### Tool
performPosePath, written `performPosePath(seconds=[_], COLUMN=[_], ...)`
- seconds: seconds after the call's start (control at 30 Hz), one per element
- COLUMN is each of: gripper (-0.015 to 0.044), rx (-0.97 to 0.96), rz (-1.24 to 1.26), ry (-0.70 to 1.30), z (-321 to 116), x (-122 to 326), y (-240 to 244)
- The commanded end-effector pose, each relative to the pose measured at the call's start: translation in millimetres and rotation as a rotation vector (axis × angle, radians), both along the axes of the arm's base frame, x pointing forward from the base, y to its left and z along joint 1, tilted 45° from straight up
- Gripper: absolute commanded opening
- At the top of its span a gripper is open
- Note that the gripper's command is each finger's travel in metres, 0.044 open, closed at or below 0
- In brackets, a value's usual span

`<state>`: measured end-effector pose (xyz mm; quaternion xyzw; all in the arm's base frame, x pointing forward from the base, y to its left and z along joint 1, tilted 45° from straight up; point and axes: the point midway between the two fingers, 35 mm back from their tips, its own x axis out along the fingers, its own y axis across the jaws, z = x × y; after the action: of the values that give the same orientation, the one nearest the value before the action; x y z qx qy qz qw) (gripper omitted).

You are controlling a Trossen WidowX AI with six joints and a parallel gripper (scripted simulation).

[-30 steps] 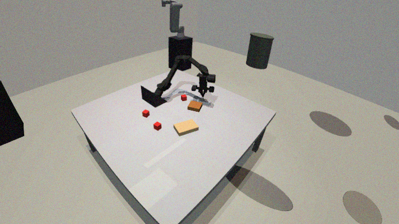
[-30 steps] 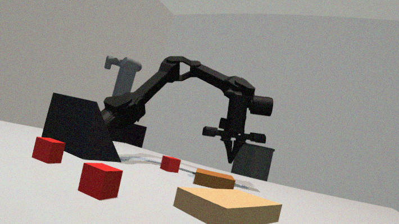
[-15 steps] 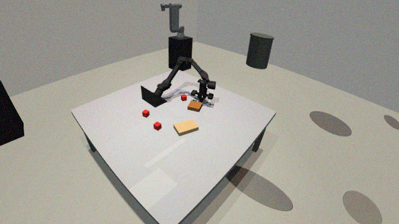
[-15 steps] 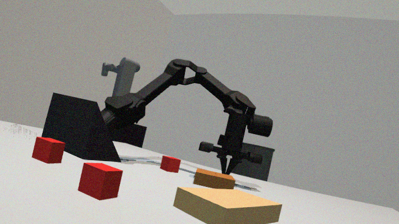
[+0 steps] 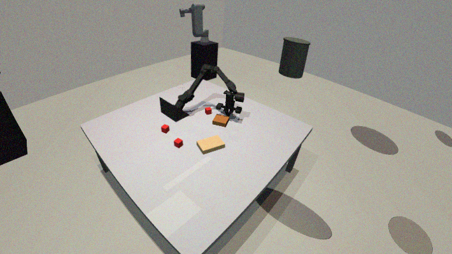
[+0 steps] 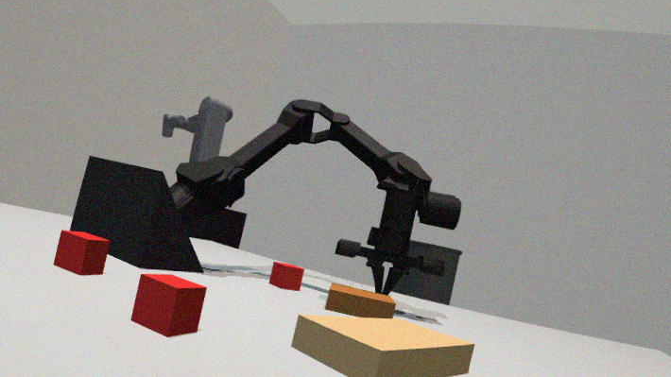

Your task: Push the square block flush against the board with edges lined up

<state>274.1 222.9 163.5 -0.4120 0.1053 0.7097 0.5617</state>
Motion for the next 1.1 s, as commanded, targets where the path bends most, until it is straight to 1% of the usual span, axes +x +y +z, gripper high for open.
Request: performPosePath(seconds=[0.0,1.07], gripper=[0.0000,0.0000], rx=[-0.001,-0.007], rz=[0.002,0.003], ry=[0.007,0.007], z=[-6.3,-33.1], x=[3.2,22.8], y=[-2.7,-27.1])
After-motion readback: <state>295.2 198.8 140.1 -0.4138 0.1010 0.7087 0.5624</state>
